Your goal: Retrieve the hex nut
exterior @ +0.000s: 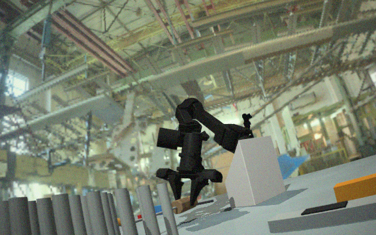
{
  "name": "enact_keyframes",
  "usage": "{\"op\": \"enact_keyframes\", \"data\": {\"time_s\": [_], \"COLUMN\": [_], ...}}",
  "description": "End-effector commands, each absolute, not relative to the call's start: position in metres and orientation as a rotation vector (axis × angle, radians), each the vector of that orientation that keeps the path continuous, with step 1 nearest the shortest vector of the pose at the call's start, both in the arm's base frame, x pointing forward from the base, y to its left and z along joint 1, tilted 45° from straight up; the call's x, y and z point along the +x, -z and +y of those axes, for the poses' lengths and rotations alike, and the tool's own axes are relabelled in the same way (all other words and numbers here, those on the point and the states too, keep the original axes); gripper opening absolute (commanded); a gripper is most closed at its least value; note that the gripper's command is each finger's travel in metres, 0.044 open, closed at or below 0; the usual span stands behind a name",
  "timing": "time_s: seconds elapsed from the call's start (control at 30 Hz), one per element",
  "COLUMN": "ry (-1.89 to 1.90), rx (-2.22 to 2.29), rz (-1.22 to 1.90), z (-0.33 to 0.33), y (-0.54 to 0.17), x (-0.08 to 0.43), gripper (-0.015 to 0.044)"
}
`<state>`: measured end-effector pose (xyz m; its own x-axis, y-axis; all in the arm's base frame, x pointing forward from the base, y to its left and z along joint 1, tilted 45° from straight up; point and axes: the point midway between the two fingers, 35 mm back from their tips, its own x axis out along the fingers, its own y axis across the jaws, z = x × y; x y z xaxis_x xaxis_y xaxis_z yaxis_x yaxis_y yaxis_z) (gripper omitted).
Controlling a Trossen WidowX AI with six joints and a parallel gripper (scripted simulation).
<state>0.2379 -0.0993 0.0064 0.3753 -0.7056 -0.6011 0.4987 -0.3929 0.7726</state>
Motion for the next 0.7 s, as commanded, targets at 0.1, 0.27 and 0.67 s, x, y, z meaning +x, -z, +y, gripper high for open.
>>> {"op": "enact_keyframes", "data": {"time_s": [0.1,0.27,0.67], "ry": [1.305,1.312,1.309], "rx": [1.512,1.517,1.513], "rz": [-0.198,-0.195,-0.203], "z": [-0.080,-0.065,-0.030], "y": [-0.021,-0.033,-0.071], "x": [0.249,0.253,0.251], "gripper": [0.0000,0.0000,0.0000]}}
